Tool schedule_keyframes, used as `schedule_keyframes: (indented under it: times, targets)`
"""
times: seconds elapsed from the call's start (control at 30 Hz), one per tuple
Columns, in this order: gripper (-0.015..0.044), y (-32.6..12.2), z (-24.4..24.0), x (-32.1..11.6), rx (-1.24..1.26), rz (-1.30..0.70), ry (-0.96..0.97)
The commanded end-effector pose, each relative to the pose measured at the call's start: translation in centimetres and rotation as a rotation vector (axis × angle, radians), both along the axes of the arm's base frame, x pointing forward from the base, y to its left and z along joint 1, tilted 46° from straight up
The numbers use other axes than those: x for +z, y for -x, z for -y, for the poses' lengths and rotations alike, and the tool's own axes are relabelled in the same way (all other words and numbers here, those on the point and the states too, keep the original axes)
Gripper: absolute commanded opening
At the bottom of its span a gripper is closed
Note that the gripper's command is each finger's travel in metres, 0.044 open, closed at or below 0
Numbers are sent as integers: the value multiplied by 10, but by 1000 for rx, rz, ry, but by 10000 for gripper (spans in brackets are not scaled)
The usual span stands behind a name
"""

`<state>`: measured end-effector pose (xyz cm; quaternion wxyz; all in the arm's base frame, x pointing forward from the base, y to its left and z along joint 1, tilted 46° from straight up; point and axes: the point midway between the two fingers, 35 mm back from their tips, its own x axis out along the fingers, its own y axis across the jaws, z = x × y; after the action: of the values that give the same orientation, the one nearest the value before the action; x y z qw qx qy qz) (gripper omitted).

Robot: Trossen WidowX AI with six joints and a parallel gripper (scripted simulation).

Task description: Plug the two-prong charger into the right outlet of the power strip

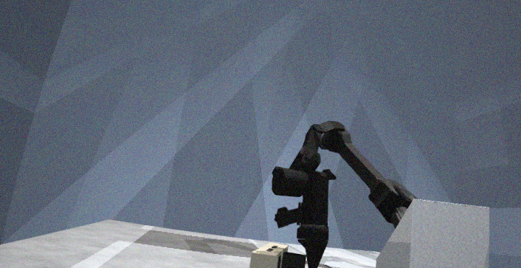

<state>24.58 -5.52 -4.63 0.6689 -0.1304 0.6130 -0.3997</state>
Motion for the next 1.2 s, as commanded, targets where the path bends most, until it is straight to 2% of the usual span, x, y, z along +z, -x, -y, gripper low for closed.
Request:
schedule_keyframes:
  times: [0.0, 0.57, 0.87, 1.17]
  targets:
    - [440, 5, -2, -2, -3, 2, -5]
    - [440, 22, -6, -5, 9, 6, 6]
    - [440, 4, -56, 52, 393, 383, 222]
    - [440, 4, -57, 53, 400, 392, 225]
